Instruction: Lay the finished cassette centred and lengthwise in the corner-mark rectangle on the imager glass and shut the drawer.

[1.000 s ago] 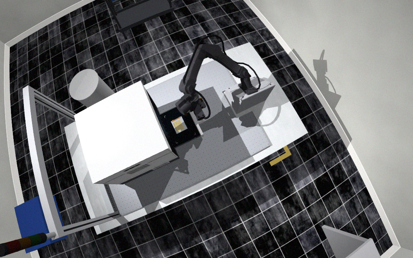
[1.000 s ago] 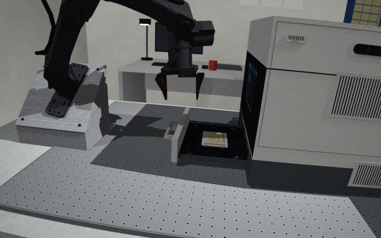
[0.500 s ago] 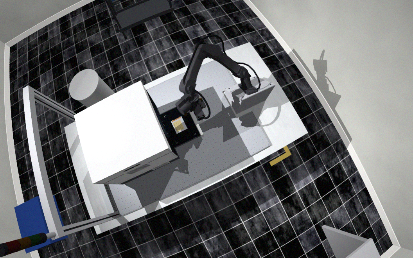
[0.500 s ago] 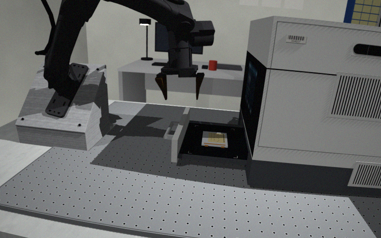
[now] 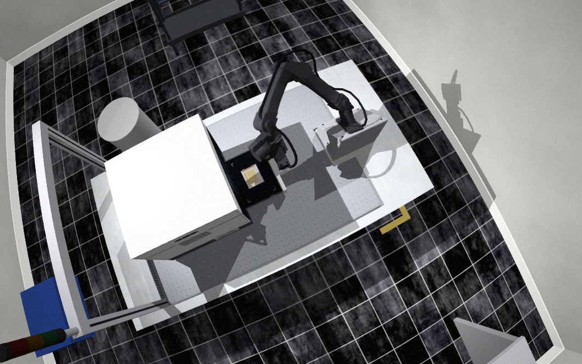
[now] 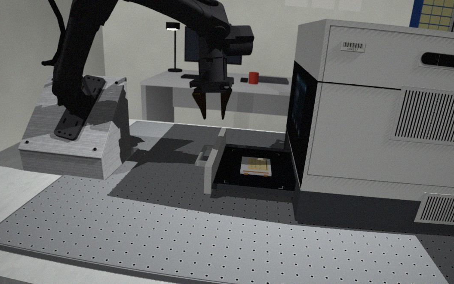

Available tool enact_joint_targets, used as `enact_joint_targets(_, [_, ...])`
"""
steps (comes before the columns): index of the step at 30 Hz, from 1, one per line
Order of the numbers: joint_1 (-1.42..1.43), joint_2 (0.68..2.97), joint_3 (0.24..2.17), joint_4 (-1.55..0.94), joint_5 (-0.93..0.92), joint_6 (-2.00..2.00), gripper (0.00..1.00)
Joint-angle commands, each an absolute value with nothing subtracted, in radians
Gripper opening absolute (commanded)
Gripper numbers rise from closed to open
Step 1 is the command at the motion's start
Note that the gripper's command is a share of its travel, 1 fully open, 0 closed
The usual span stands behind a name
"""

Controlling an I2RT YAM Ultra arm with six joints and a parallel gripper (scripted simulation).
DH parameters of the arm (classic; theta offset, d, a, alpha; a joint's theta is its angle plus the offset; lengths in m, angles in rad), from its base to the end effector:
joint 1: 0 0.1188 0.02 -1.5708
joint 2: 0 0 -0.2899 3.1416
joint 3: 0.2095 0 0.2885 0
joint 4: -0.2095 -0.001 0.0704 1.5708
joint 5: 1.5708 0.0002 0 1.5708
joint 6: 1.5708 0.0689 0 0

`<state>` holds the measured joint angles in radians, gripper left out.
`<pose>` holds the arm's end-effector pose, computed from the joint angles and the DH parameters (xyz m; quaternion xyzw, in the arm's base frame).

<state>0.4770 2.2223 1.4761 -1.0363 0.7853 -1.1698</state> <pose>0.3937 0.1497 0.0854 0.7013 -0.5948 0.3248 0.2210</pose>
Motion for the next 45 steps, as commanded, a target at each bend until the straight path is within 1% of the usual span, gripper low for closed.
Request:
enact_joint_targets(1, [0.523, 2.168, 1.432, -1.055, 0.767, -1.063, 0.35])
enact_joint_targets(14, [0.623, 2.029, 1.224, -1.108, 0.733, -0.495, 0.35])
enact_joint_targets(16, [0.623, 2.029, 1.224, -1.108, 0.733, -0.495, 0.35])
enact_joint_targets(17, [0.637, 2.017, 1.251, -1.118, 0.727, -0.434, 0.35])
enact_joint_targets(18, [0.644, 2.013, 1.201, -1.129, 0.726, -0.388, 0.35])
enact_joint_targets(22, [0.679, 1.978, 1.151, -1.153, 0.707, -0.209, 0.35])
enact_joint_targets(23, [0.682, 1.976, 1.148, -1.158, 0.704, -0.171, 0.35])
enact_joint_targets(24, [0.685, 1.972, 1.187, -1.157, 0.698, -0.136, 0.35])
enact_joint_targets(25, [0.687, 2.006, 1.189, -1.161, 0.699, -0.099, 0.35])
enact_joint_targets(45, [0.667, 2.034, 1.235, -1.21, 0.668, 0.516, 0.35])
